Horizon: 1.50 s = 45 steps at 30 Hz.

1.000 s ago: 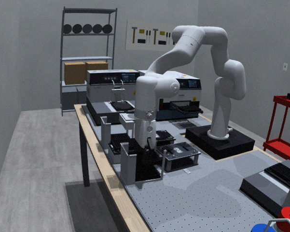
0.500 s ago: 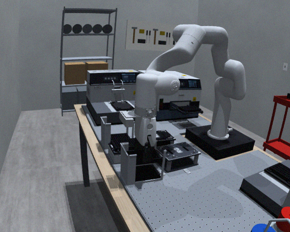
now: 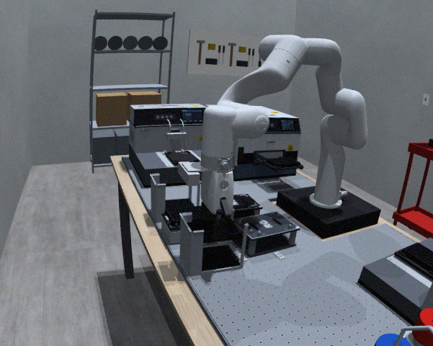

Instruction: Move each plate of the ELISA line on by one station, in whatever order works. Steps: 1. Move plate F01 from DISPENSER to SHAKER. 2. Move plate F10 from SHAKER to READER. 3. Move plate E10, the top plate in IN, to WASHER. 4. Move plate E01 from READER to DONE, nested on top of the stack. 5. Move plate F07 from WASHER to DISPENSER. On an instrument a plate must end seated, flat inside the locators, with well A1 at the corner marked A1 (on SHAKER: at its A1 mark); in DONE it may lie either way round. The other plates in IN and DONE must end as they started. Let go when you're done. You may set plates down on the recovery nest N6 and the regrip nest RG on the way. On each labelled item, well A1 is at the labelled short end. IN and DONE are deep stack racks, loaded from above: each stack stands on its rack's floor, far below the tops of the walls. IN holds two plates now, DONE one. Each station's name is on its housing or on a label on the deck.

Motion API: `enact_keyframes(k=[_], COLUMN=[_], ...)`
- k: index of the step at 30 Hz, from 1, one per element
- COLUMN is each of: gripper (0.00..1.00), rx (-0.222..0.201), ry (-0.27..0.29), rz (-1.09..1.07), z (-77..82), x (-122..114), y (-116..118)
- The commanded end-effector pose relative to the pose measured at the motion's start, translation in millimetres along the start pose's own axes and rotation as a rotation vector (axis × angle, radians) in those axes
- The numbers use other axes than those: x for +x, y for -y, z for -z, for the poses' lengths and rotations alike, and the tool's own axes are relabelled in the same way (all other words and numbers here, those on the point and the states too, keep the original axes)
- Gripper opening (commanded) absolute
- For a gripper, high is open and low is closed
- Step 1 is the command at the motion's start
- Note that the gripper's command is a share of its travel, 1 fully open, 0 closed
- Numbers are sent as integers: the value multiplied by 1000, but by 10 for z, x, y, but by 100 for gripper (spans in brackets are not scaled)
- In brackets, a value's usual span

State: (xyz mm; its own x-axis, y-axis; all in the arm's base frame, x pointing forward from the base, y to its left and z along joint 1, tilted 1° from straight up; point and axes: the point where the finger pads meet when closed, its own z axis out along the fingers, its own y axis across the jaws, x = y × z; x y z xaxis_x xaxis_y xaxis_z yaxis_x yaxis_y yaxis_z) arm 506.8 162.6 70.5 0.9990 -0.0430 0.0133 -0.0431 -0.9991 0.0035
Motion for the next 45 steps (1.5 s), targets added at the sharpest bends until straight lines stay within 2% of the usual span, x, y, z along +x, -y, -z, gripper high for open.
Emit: enact_keyframes(k=[1, 45], gripper=[0, 0], rx=[2, 2], ry=[-5, -5], rz=[0, 0], z=[51, 305], x=[17, 16], y=[6, 6])
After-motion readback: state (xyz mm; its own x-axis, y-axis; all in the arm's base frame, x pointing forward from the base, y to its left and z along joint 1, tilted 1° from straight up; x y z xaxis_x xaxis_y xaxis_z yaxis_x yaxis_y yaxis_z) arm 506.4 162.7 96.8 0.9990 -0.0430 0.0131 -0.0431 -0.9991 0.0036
